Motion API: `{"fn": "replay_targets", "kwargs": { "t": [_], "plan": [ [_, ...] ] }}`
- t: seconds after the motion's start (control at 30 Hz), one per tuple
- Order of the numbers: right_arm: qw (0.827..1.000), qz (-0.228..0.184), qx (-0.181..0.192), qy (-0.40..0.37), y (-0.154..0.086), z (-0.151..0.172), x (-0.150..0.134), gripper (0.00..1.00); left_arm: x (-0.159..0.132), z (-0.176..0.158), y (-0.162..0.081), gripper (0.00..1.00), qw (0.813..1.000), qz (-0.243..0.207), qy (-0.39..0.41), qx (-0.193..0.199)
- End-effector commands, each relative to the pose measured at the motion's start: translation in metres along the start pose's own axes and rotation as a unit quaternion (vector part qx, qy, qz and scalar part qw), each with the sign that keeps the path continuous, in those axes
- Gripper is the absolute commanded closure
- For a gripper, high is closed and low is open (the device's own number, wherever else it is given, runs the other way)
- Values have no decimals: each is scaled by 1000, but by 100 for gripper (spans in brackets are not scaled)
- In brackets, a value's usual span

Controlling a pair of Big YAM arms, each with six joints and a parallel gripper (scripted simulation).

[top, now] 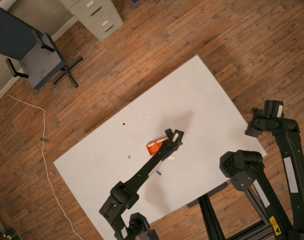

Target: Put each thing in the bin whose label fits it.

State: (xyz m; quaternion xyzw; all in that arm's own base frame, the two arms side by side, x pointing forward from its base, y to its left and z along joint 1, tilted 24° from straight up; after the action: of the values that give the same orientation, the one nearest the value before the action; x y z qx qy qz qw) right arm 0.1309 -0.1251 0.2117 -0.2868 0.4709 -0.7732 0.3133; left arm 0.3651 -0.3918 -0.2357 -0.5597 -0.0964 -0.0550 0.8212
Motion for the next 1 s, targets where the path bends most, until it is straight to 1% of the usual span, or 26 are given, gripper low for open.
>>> {"fn": "replay_targets", "kwargs": {
  "t": [0.0,0.4,0.47,0.5,0.57,0.6,0.73,0.83,0.9,0.97],
  "plan": [
    [1000,-1,-4,5,-2,-2,2,0,5,-8,-32,55,1000,-12,-2,-15],
    [1000,-1,-4,5,-2,-2,2,0,4,-8,-48,55,1000,-12,-2,-16],
    [1000,-1,-4,5,-2,-2,2,0,4,-8,-48,55,1000,-12,-2,-16],
    [1000,-1,-4,5,-2,-2,2,0,11,-5,-46,55,1000,-12,-8,-18],
    [1000,-1,-4,5,-2,-2,2,0,9,-4,-48,55,1000,-9,-7,-14],
    [1000,-1,-4,5,-2,-2,2,0,4,-8,-56,55,1000,-11,-2,-16],
    [1000,-1,-4,5,-2,-2,2,0,3,-7,-73,55,1000,-11,-2,-16],
    [1000,-1,-4,5,-2,-2,2,0,15,-19,-85,55,999,-20,-9,-30],
    [1000,-1,-4,5,-2,-2,2,0,27,-15,-82,55,999,-19,-20,-31],
    [1000,-1,-4,5,-2,-2,2,0,32,-11,-79,55,999,-17,-24,-30]
  ]
}}
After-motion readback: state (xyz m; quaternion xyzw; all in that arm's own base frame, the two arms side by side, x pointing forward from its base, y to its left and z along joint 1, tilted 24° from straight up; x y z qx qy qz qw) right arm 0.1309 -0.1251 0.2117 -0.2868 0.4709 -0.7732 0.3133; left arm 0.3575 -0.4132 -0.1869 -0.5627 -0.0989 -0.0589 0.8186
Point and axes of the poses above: on each arm, the point where the finger pads meet when closed, its own y axis out along the fingers, its own z axis across the jaws, x = y × z, the point moved 9 cm from there along -y, back along the fingers, and after that the axes turned 10 degrees about -y, right-handed, at the moved point
